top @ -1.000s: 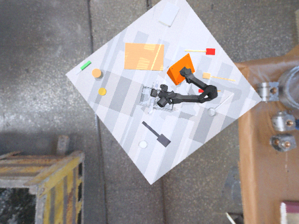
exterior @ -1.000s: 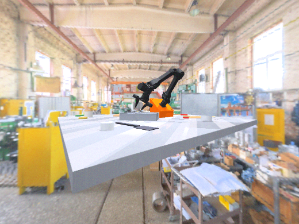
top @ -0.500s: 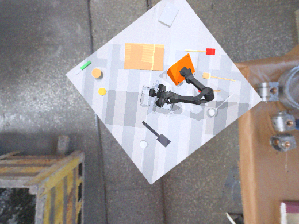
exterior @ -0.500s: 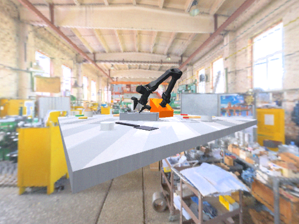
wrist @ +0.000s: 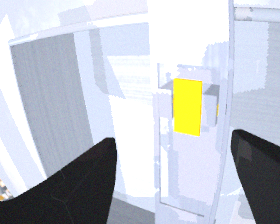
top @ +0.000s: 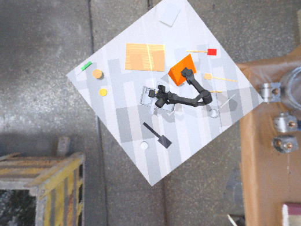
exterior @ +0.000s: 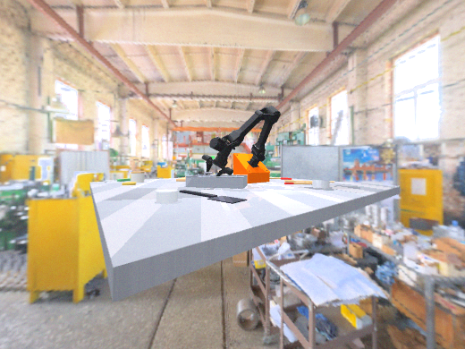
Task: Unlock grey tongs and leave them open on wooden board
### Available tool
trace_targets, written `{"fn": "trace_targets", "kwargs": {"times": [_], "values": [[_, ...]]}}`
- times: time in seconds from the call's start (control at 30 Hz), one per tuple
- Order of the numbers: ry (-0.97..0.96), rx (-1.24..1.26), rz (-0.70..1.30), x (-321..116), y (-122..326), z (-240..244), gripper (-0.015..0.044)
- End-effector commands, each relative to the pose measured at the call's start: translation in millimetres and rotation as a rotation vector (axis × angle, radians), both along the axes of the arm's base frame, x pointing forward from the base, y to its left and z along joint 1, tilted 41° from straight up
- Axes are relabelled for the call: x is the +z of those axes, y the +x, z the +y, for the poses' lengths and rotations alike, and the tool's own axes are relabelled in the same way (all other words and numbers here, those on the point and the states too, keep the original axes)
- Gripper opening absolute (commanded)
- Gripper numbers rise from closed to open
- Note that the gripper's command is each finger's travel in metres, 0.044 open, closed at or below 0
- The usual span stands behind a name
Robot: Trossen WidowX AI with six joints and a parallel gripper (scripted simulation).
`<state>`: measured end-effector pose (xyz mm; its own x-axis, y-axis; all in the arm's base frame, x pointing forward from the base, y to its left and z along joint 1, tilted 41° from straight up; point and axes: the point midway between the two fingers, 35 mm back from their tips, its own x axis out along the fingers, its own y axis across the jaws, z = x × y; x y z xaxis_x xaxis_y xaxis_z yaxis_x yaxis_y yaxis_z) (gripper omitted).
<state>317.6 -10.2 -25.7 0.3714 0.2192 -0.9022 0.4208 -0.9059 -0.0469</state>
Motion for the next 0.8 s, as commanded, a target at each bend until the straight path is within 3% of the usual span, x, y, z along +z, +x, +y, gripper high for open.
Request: {"fn": "trace_targets", "kwargs": {"times": [0.0, 0.2, 0.43, 0.7, 0.77], "values": [[-0.001, -0.005, 0.009, -9.1, 0.2, 1.5, 0.0260], [-0.001, -0.005, 0.009, -14.4, 1.4, 3.1, 0.0260], [0.001, 0.000, 0.002, -9.8, 2.1, 2.8, 0.0076], [0.001, 0.000, 0.002, -9.8, 2.1, 2.8, 0.0023], [0.001, 0.000, 0.002, -9.8, 2.1, 2.8, -0.0030]]}}
